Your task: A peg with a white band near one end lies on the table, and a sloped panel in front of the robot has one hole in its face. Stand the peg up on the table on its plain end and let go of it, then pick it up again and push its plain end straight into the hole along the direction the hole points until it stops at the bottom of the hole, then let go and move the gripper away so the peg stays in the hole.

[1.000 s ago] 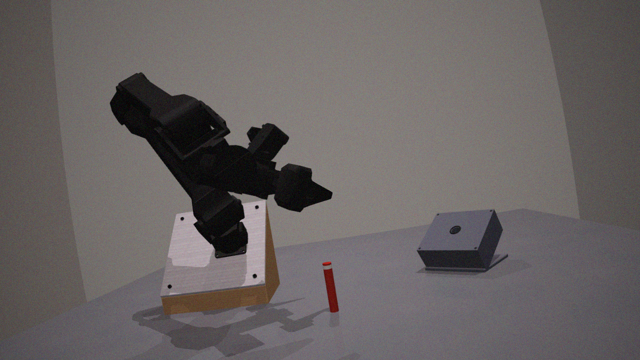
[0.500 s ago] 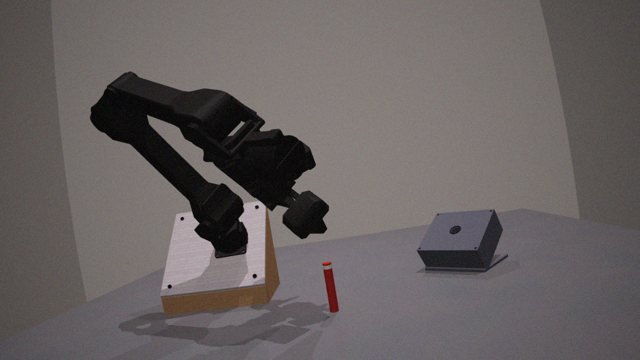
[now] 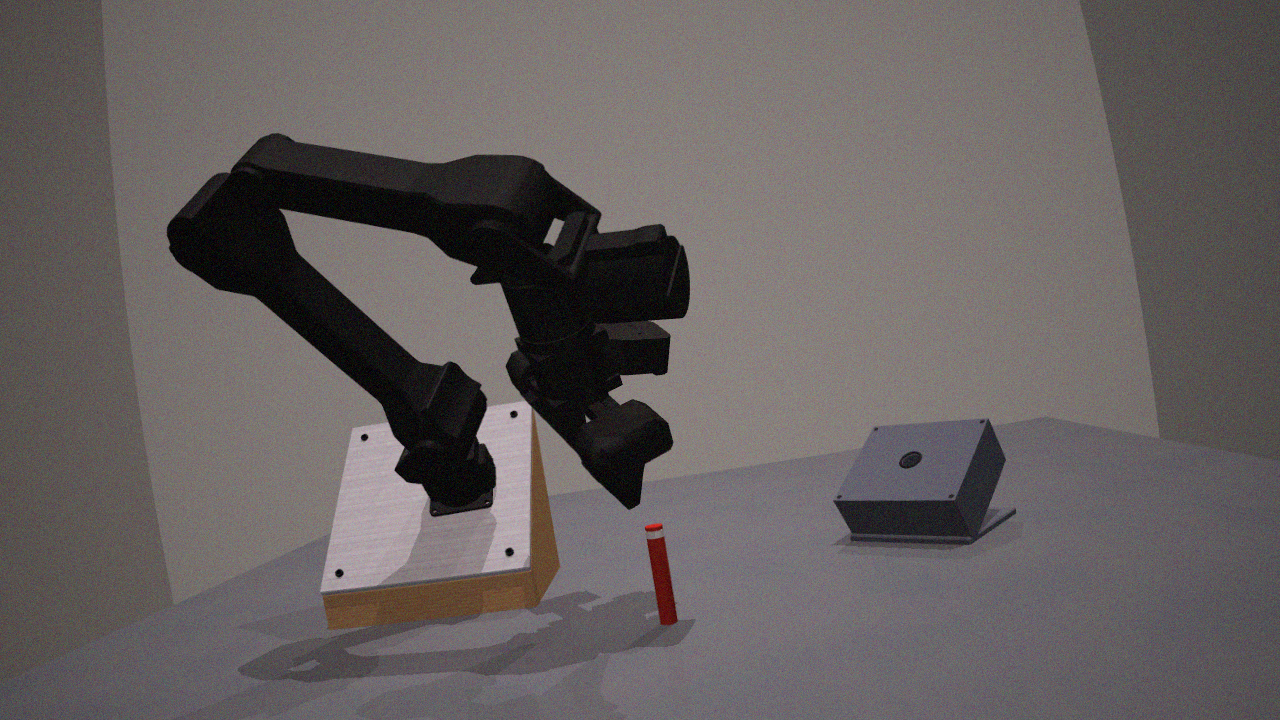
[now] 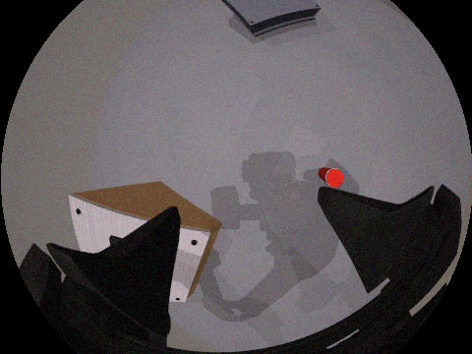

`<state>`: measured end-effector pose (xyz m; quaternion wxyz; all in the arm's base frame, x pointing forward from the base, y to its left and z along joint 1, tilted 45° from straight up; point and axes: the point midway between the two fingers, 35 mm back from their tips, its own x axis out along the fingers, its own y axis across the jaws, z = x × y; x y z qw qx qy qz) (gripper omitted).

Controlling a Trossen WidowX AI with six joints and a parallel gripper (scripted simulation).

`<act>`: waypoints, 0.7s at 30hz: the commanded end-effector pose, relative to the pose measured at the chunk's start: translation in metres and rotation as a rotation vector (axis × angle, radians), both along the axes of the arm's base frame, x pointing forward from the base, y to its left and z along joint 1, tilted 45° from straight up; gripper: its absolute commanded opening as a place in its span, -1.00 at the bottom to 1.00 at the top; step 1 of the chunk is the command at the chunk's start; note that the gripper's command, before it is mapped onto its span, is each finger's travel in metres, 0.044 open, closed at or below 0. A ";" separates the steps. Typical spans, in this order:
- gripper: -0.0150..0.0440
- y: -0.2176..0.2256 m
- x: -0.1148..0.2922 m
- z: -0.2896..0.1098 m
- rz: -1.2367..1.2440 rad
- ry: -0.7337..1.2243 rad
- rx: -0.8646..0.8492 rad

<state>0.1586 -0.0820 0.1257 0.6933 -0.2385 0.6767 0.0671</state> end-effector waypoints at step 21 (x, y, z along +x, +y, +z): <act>1.00 -0.013 0.036 0.024 -0.068 0.067 -0.559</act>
